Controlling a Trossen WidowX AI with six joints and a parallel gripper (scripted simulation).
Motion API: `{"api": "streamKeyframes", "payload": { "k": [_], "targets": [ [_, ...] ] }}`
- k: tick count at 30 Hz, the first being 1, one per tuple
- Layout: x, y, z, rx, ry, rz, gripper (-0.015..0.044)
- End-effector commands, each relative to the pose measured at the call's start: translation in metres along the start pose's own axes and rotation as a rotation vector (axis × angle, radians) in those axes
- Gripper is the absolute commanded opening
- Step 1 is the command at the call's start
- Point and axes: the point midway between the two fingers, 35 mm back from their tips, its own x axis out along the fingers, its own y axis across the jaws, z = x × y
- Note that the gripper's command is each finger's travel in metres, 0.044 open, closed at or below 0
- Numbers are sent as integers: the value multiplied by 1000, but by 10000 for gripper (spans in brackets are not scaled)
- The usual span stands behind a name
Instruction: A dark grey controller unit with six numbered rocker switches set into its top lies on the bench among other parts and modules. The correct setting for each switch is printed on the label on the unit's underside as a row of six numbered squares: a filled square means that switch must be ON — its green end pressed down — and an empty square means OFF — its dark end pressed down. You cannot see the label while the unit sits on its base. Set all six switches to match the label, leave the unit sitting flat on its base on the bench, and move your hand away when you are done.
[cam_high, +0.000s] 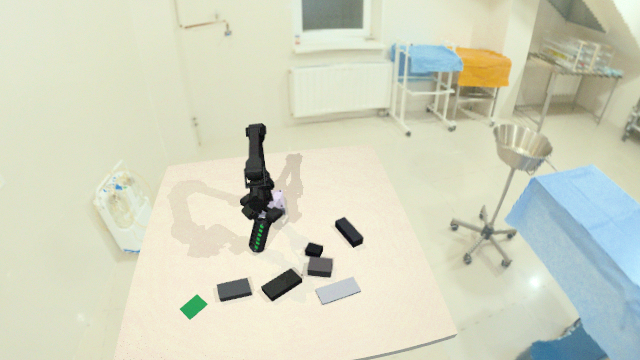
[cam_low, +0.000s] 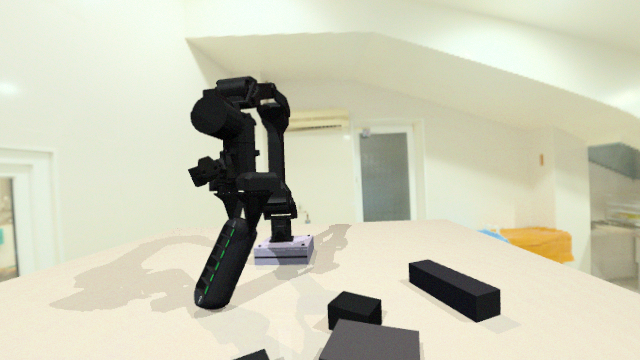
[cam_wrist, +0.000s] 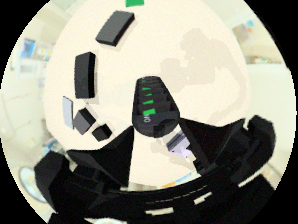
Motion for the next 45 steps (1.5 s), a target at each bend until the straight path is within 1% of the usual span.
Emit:
{"api": "streamKeyframes", "payload": {
  "k": [1, 45],
  "targets": [
    [9, -1, -5, 5, 18, -10, 338],
    [27, -1, -34, 5, 21, -10, 338]
  ]
}}
